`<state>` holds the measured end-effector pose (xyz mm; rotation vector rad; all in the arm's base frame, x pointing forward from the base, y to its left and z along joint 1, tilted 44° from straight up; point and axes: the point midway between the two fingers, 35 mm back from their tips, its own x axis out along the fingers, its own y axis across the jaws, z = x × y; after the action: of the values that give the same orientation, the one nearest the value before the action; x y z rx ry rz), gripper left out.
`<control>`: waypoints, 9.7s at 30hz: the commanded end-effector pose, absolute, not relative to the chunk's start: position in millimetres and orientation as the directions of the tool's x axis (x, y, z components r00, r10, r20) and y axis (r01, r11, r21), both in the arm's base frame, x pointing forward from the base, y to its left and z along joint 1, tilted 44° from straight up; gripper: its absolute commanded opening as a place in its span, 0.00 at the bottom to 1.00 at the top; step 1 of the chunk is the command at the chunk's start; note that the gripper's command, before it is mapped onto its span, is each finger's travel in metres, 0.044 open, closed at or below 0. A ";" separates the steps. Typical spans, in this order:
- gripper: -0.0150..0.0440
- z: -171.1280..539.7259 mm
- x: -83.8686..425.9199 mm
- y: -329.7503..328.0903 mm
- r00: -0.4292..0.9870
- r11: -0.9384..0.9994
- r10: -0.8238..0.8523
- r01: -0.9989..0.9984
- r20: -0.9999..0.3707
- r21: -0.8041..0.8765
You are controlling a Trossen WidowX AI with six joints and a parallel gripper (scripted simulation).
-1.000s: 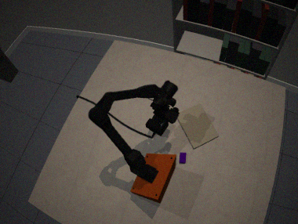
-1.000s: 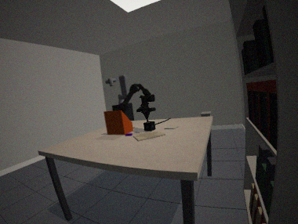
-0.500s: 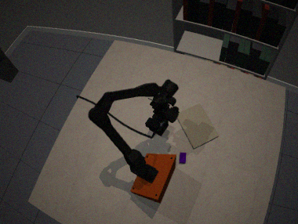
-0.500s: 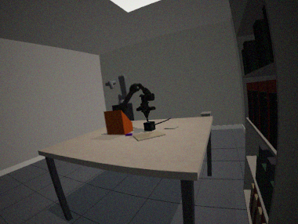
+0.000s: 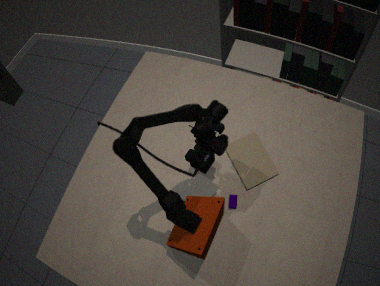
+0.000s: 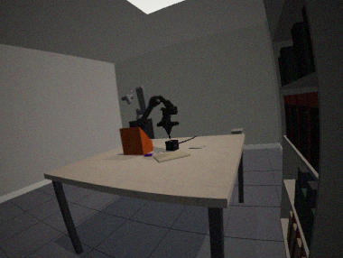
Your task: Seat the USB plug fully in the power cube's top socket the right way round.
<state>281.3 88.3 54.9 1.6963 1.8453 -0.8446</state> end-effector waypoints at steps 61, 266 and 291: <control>0.25 55.9 281.5 87.4 -0.106 0.723 0.689 0.169 -0.717 0.670; 0.25 51.1 279.1 103.2 -0.098 -0.031 0.767 -0.993 -0.634 0.115; 0.25 48.9 278.7 105.3 -0.098 -0.031 0.767 -0.993 -0.634 0.115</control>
<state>278.8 104.4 48.9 -0.4765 0.6279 1.5706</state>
